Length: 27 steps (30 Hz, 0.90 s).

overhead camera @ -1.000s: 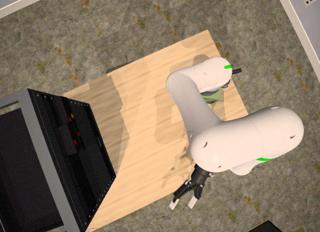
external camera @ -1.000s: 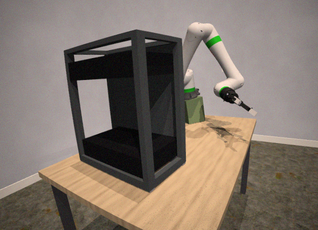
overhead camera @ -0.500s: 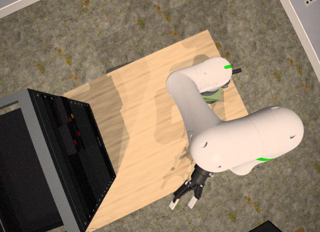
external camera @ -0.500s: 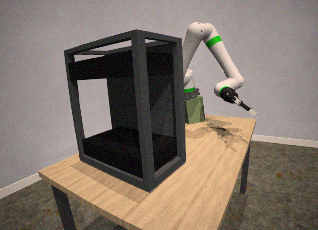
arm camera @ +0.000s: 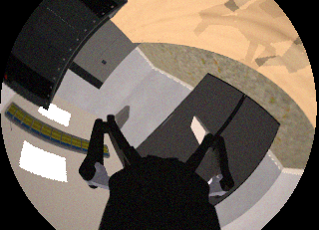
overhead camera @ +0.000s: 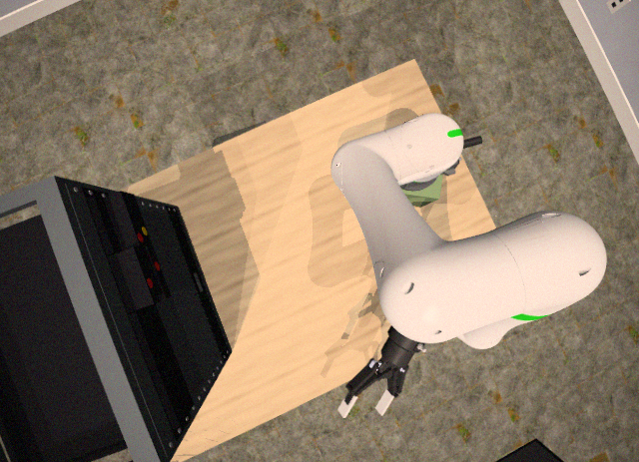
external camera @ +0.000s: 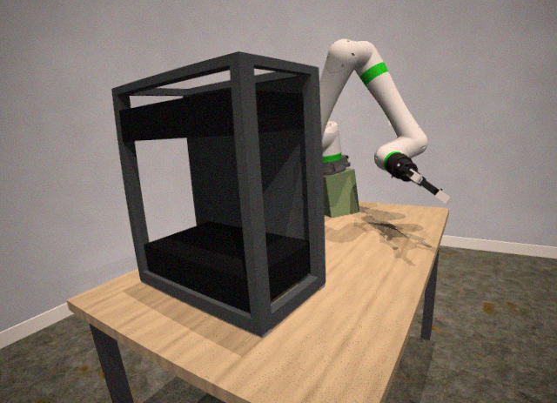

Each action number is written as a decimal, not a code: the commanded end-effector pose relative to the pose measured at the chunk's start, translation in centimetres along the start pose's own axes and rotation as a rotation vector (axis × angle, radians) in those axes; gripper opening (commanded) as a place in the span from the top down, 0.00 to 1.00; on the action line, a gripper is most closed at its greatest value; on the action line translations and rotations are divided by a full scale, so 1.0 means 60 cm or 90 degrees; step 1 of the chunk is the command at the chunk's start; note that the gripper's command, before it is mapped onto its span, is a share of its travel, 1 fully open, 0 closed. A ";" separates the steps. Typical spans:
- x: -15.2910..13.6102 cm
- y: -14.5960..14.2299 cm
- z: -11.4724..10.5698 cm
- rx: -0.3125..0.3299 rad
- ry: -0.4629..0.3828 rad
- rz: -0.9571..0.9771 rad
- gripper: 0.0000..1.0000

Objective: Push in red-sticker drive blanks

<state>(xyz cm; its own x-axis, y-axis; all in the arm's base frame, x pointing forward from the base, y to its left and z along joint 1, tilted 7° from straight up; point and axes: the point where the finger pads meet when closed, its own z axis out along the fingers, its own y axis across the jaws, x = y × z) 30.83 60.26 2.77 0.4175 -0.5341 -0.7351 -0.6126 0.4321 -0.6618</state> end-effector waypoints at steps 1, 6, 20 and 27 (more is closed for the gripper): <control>0.000 0.000 0.000 0.000 0.000 0.000 0.00; 0.003 -0.003 0.000 0.001 0.003 0.002 0.00; 0.036 -0.036 0.002 0.012 0.034 0.026 0.00; 0.079 -0.076 0.001 0.026 0.074 0.059 0.00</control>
<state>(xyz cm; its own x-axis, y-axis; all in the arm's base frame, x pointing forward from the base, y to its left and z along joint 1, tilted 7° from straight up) 34.99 56.47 2.36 0.3000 -0.5661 -0.7678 -0.6167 0.4991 -0.6088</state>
